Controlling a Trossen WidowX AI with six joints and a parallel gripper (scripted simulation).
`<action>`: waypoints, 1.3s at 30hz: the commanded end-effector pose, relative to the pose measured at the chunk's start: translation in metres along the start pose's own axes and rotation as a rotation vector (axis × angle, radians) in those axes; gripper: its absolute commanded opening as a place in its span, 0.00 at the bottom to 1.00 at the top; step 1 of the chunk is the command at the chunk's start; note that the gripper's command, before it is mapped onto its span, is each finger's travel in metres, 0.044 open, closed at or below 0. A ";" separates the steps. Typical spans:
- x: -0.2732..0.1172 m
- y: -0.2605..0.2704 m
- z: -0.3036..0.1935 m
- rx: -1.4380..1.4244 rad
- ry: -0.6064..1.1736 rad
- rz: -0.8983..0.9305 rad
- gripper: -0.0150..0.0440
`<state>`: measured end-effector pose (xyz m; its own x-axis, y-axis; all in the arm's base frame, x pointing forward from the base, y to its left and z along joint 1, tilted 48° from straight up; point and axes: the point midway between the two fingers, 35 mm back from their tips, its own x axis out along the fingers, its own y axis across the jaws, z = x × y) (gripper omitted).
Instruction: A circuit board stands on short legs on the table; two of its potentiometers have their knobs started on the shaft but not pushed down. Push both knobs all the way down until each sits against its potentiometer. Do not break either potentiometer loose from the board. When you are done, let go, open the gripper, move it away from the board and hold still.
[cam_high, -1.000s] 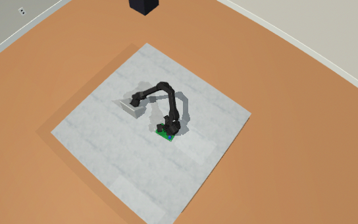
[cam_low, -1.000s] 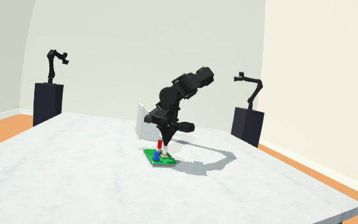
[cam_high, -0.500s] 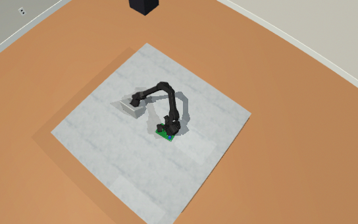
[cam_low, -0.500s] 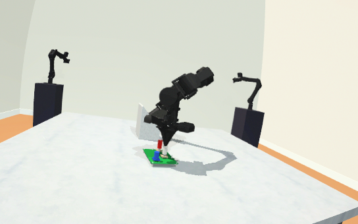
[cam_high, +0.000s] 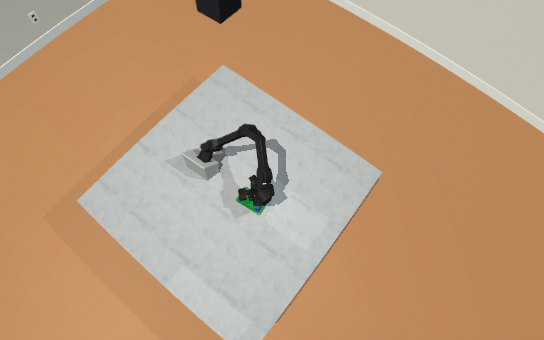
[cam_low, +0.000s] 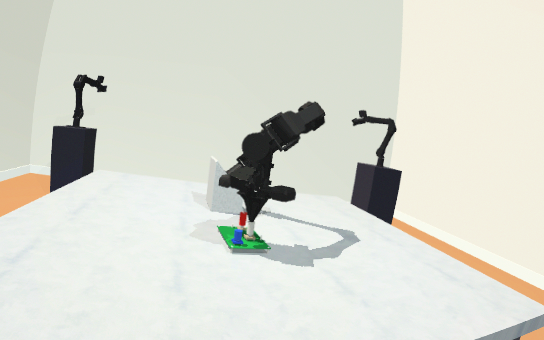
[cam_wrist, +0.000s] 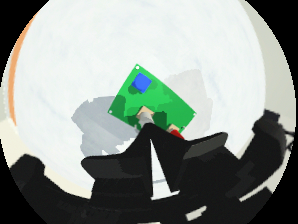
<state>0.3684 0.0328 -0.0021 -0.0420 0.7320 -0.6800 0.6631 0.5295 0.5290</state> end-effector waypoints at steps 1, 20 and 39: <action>0.004 0.001 -0.001 -0.004 0.005 -0.002 0.25; -0.007 0.001 0.000 -0.004 0.005 -0.002 0.25; -0.026 -0.037 -0.025 0.004 -0.001 -0.007 0.83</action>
<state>0.3560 0.0201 0.0075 -0.0444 0.7332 -0.6786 0.6557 0.5338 0.5339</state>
